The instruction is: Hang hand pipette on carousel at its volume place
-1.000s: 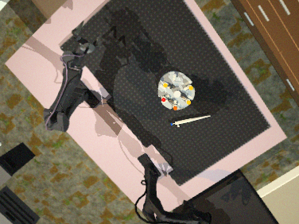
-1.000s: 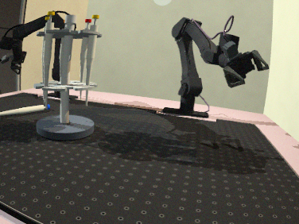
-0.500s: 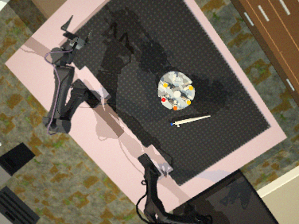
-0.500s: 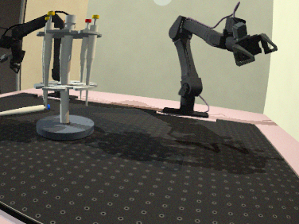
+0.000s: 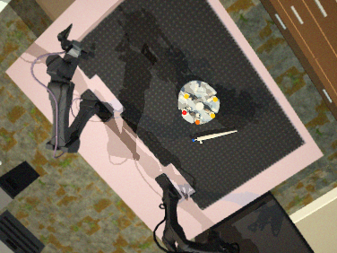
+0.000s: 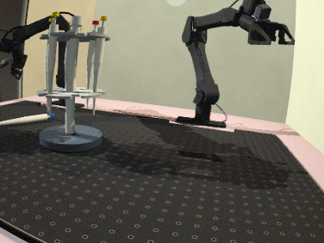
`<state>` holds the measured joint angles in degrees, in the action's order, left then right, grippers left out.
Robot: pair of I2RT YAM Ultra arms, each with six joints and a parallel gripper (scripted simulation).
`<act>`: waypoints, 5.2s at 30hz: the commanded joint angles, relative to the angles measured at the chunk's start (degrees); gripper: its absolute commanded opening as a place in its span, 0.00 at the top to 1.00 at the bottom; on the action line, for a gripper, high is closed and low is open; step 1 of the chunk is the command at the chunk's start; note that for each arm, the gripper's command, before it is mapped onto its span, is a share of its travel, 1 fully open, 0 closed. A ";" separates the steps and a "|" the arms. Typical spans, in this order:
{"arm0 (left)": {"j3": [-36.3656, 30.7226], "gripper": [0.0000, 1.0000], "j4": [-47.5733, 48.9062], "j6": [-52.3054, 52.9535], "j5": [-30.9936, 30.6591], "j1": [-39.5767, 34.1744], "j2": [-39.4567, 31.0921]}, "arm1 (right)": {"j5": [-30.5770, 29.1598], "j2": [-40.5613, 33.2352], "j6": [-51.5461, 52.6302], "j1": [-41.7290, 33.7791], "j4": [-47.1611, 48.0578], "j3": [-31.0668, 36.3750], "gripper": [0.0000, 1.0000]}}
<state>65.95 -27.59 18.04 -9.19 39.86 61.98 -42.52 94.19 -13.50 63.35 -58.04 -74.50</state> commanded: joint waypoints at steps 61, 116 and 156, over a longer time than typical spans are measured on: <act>9.19 0.00 -33.96 27.90 -25.75 -3.94 13.15 | -0.25 -0.10 -0.01 0.44 0.27 -1.41 0.00; 10.80 0.00 -35.23 30.48 -27.69 -3.62 13.42 | 46.03 -35.56 10.35 -0.37 -31.58 -25.94 0.00; 10.80 0.00 -35.23 30.48 -27.69 -3.62 13.42 | 71.87 -21.38 -25.52 -30.55 -6.50 -3.07 0.00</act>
<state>75.88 -63.48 48.12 -35.70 35.70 75.31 23.05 71.46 -31.40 31.83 -69.32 -78.76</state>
